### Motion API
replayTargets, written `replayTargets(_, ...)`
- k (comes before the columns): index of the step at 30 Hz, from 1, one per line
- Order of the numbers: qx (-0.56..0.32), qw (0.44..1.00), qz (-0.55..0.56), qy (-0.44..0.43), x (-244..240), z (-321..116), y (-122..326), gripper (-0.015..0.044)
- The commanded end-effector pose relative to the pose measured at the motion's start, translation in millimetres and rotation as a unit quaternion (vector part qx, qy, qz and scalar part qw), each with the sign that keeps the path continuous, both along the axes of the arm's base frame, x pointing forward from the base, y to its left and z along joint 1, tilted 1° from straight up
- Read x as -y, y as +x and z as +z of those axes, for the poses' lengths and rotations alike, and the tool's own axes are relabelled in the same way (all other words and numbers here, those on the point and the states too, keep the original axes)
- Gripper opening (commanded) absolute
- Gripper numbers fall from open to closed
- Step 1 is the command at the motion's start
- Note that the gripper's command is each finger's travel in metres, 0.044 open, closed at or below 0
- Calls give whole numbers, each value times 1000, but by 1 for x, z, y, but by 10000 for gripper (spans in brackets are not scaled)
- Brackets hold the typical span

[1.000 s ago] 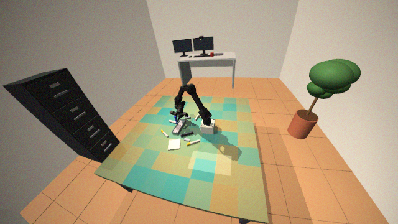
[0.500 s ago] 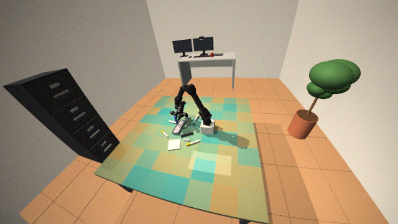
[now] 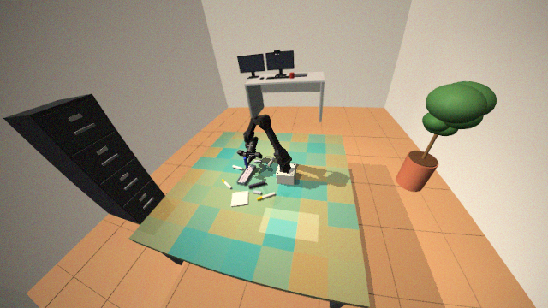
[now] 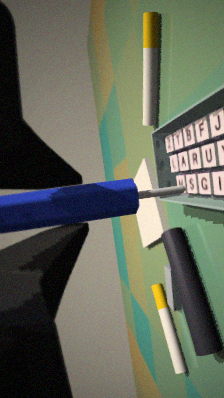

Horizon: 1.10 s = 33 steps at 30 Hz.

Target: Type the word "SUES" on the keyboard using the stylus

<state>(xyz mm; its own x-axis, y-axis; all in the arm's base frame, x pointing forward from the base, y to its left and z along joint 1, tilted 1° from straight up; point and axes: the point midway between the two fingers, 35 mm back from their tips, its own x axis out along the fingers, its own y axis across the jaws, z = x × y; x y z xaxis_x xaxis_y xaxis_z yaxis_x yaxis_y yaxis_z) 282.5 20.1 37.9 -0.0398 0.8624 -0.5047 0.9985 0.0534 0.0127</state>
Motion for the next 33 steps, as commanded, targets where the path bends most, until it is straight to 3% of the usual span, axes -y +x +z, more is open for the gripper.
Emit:
replayTargets(1,-1,1000,2,0,2,-10,-2,0)
replayTargets(15,-1,1000,2,0,2,-18,-2,0)
replayTargets(18,-1,1000,2,0,2,-20,-2,79)
replayTargets(33,-1,1000,2,0,2,-25,-2,81)
